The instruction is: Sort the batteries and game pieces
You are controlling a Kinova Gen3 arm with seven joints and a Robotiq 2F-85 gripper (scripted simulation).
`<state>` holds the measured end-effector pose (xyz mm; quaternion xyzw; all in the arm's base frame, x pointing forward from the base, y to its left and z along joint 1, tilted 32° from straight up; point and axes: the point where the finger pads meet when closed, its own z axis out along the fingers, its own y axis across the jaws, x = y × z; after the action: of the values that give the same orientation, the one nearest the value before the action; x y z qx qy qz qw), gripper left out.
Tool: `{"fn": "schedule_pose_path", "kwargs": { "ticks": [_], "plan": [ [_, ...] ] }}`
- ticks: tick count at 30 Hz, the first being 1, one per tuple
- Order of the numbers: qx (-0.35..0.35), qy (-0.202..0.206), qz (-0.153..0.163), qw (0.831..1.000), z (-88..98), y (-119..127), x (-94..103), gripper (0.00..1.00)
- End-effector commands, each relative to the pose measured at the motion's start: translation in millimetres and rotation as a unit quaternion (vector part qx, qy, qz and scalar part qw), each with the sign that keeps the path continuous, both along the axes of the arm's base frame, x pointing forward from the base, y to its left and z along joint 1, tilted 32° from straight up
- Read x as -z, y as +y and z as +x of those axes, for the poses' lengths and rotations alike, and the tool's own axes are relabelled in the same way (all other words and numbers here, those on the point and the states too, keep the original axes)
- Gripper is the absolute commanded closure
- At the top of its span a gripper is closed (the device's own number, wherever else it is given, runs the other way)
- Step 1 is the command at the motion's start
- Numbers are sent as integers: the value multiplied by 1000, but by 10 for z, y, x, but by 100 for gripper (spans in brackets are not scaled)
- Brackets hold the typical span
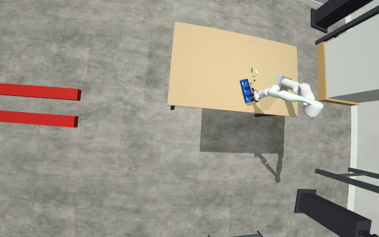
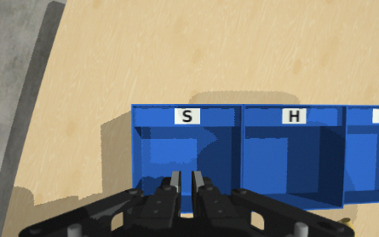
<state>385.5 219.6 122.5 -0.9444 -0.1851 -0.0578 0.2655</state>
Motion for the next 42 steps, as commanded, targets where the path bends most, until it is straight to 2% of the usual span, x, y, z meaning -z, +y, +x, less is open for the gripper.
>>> {"fn": "schedule_pose_path", "kwargs": {
  "ticks": [1, 7, 14, 20, 22, 24, 38, 42],
  "plan": [
    [2, -1, 1, 1000, 17, -34, -80, 91],
    [2, -1, 1, 1000, 16, -62, -126, 91],
    [2, -1, 1, 1000, 13, -203, -344, 91],
    [0, 0, 1, 1000, -4, -188, -340, 91],
    [3, -1, 1, 1000, 10, -296, -485, 91],
    [3, -1, 1, 1000, 10, -296, -485, 91],
    [4, 0, 0, 1000, -16, -907, -1461, 91],
    [3, 0, 0, 1000, -15, -906, -1462, 91]
  ]
}}
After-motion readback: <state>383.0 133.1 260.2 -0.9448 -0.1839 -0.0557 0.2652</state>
